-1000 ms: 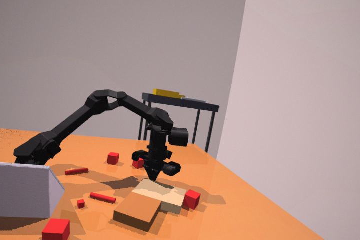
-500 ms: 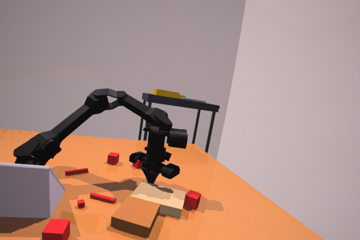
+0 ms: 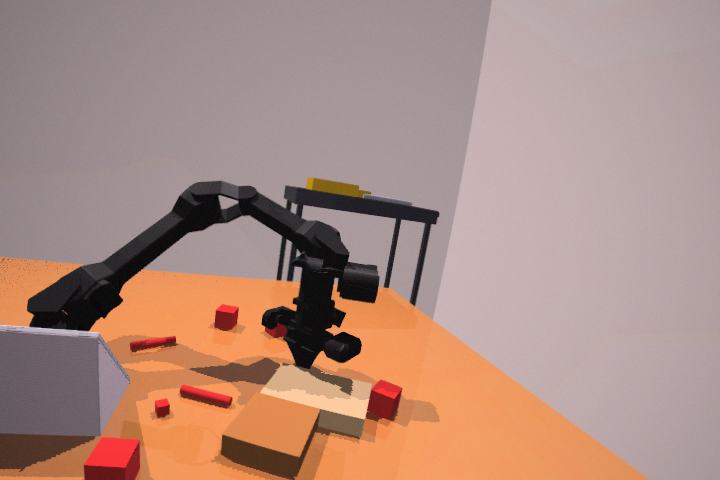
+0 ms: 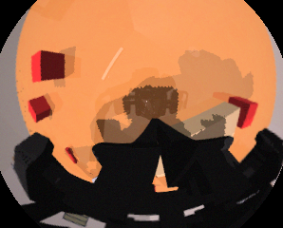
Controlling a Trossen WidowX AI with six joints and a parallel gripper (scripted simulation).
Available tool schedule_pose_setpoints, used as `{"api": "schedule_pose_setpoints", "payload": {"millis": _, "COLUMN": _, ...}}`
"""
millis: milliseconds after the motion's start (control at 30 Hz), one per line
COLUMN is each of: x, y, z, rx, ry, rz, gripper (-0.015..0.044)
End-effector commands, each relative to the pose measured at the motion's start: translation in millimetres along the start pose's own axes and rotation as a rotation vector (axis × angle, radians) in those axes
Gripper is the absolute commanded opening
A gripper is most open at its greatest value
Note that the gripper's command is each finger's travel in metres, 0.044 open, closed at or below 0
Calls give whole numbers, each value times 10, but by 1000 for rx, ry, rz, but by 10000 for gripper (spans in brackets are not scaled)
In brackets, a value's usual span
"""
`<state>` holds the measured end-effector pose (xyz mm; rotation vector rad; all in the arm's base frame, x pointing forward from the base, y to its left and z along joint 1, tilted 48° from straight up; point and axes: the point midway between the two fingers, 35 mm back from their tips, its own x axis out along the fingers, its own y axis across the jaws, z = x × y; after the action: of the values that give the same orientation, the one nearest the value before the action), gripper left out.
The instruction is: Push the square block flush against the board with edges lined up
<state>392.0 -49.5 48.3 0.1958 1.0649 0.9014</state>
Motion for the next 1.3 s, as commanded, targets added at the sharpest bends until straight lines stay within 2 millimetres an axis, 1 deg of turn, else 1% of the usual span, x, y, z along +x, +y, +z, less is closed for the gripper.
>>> {"api": "schedule_pose_setpoints", "payload": {"millis": 0, "x": -19, "y": -6, "z": 80, "rx": -2, "ry": -3, "rz": -6, "gripper": 0}}
{"api": "schedule_pose_setpoints", "payload": {"millis": 700, "x": -12, "y": 20, "z": 409, "rx": -3, "ry": -6, "rz": -3, "gripper": 0}}
{"api": "schedule_pose_setpoints", "payload": {"millis": 733, "x": -24, "y": 14, "z": 358, "rx": -4, "ry": -1, "rz": -3, "gripper": 0}}
{"api": "schedule_pose_setpoints", "payload": {"millis": 767, "x": -93, "y": 10, "z": 359, "rx": -4, "ry": -1, "rz": -3, "gripper": 0}}
{"api": "schedule_pose_setpoints", "payload": {"millis": 867, "x": -467, "y": 11, "z": 352, "rx": -3, "ry": -3, "rz": -5, "gripper": 0}}
{"api": "schedule_pose_setpoints", "payload": {"millis": 900, "x": -536, "y": 16, "z": 348, "rx": -3, "ry": -3, "rz": -5, "gripper": 0}}
{"api": "schedule_pose_setpoints", "payload": {"millis": 1100, "x": -564, "y": -6, "z": 328, "rx": 12, "ry": -13, "rz": -11, "gripper": 0}}
{"api": "schedule_pose_setpoints", "payload": {"millis": 1167, "x": -576, "y": -42, "z": 242, "rx": 58, "ry": -11, "rz": -15, "gripper": 0}}
{"api": "schedule_pose_setpoints", "payload": {"millis": 1267, "x": -600, "y": -114, "z": 44, "rx": 163, "ry": -7, "rz": -21, "gripper": 0}}
